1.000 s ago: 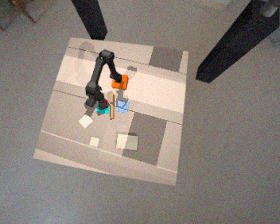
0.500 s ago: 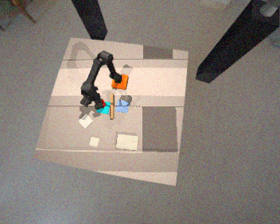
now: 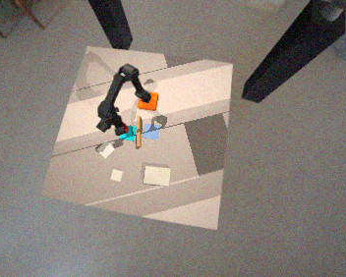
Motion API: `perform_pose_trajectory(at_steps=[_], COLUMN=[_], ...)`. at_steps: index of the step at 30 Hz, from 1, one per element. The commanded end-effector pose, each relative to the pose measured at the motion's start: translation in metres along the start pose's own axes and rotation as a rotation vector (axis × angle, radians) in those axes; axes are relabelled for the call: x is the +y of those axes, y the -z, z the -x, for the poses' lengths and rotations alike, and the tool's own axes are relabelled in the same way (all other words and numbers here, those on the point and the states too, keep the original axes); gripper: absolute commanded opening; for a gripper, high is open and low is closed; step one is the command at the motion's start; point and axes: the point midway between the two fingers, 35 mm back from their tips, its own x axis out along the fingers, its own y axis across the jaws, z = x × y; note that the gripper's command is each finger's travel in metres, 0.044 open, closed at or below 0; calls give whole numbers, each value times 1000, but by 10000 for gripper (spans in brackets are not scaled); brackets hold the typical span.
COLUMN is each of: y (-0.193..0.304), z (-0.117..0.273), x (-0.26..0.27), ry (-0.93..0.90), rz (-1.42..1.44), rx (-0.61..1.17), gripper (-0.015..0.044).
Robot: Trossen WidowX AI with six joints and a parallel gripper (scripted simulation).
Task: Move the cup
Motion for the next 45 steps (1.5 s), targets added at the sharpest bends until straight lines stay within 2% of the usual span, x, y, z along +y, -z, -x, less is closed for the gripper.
perform_pose_trajectory(at_steps=[1,45], y=[0,0], z=[-9,-68], x=[-1,-2], ry=[10,11], rz=[5,5], rx=[7,7], gripper=[0,0])
